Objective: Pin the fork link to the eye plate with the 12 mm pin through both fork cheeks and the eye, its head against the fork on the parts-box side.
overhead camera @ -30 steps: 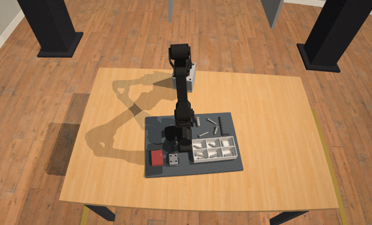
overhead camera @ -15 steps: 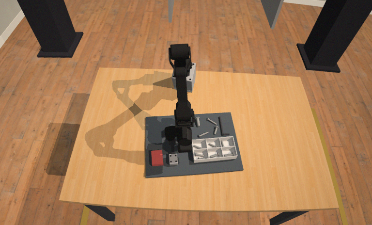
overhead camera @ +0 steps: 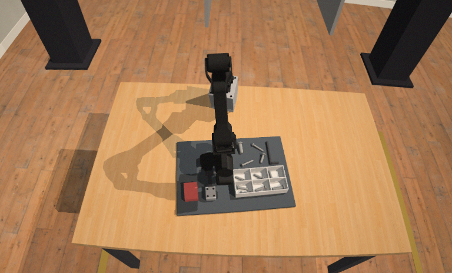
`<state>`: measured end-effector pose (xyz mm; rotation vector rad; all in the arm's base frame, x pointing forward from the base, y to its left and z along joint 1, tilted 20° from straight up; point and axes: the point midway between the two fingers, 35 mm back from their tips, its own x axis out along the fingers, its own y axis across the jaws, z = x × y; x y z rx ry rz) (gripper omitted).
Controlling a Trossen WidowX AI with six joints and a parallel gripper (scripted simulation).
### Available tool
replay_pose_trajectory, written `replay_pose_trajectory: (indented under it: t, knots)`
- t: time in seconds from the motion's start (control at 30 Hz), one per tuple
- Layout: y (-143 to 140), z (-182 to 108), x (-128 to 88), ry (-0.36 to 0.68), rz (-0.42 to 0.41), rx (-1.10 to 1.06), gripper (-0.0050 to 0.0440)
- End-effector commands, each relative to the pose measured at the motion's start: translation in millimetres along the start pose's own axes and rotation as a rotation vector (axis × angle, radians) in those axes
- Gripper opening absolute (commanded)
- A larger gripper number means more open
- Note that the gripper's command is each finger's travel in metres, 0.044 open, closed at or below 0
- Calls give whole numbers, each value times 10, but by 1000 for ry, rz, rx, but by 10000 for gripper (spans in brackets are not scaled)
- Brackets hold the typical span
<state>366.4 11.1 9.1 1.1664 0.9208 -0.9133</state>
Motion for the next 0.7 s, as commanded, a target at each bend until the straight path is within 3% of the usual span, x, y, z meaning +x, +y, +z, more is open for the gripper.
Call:
replay_pose_trajectory:
  t: [0.0,0.67]
  knots:
    - [40,22,-85,-1,24,0,-50]
    - [74,103,-106,14,32,5,-50]
